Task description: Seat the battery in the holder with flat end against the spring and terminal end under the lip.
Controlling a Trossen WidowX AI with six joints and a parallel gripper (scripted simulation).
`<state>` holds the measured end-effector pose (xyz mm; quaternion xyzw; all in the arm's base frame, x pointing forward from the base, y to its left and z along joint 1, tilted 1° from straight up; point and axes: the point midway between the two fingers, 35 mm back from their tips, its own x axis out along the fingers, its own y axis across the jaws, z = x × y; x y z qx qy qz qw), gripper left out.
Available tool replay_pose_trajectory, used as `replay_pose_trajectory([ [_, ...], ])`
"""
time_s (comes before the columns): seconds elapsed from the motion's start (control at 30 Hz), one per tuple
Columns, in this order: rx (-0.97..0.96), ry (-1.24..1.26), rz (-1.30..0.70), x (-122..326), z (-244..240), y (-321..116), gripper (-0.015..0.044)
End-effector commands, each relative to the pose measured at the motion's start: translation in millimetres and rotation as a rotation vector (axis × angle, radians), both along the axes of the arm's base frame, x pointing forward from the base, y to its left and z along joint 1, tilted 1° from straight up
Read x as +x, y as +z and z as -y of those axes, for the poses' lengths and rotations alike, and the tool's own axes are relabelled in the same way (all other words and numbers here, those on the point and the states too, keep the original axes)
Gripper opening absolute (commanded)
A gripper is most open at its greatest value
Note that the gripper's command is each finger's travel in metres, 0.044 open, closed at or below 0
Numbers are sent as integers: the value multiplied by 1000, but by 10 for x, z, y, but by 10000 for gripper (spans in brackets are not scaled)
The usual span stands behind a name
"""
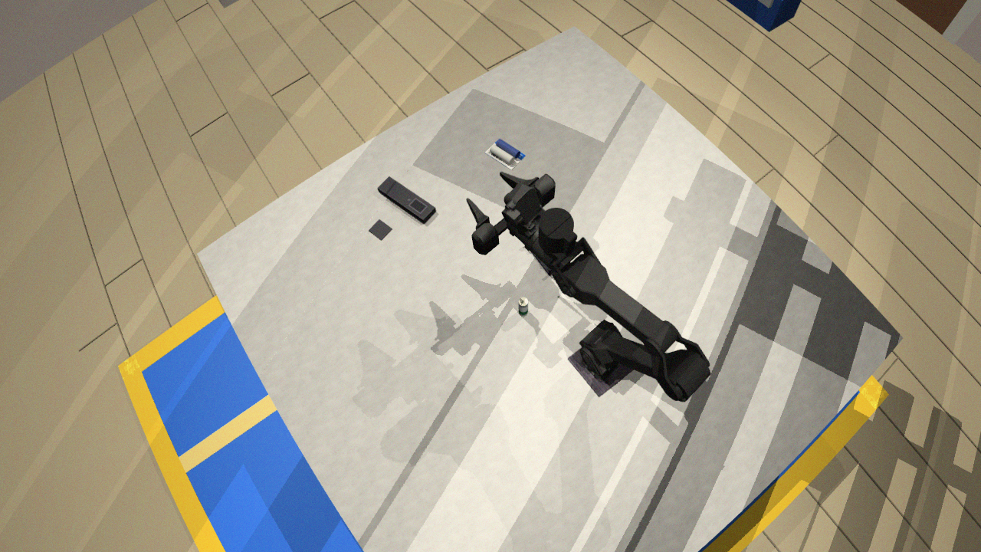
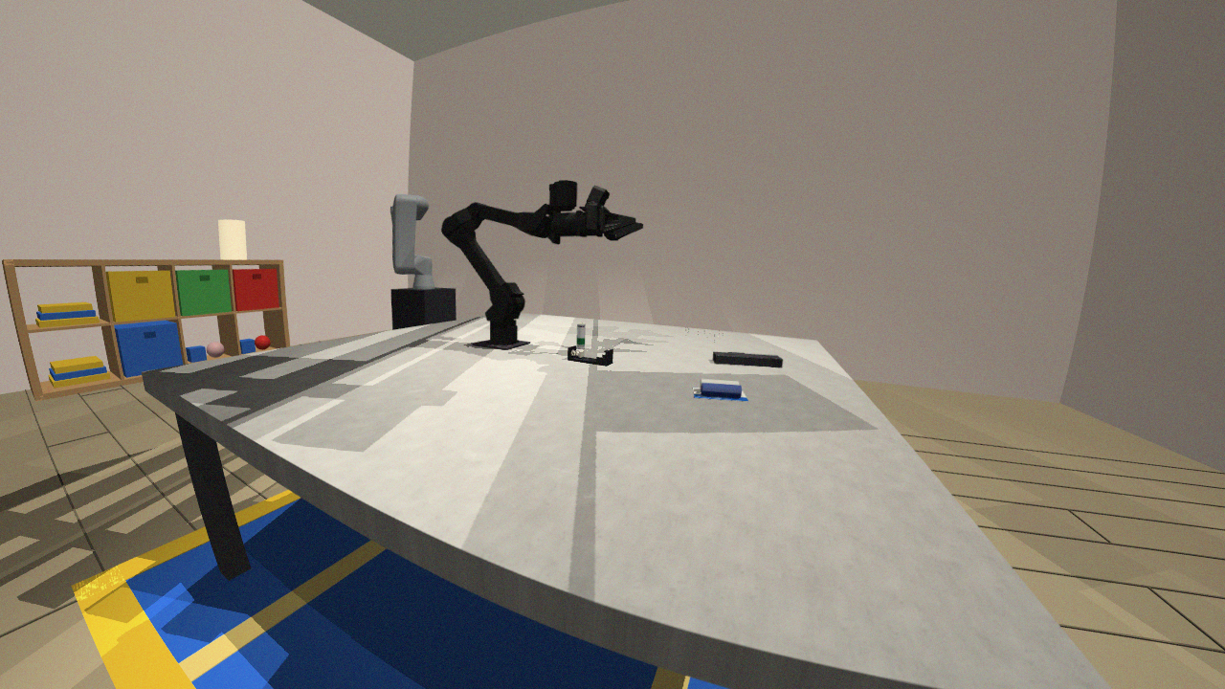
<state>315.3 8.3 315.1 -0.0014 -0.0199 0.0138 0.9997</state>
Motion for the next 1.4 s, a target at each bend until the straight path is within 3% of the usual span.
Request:
replay_pose_trajectory([
  [0.0,4,0,-15,8,-1,-25,374],
  [0.23,174,-43,-609,-39,-18,-960,190],
  [0.47,325,-226,-1258,-779,-14,-1579,6],
  [0.6,367,-355,-1540,-1241,-5,-1608,0],
  [1.07,369,-369,-1567,-1285,-4,-1613,0],
  [1.37,370,-369,-1567,-1247,-13,-2171,0],
])
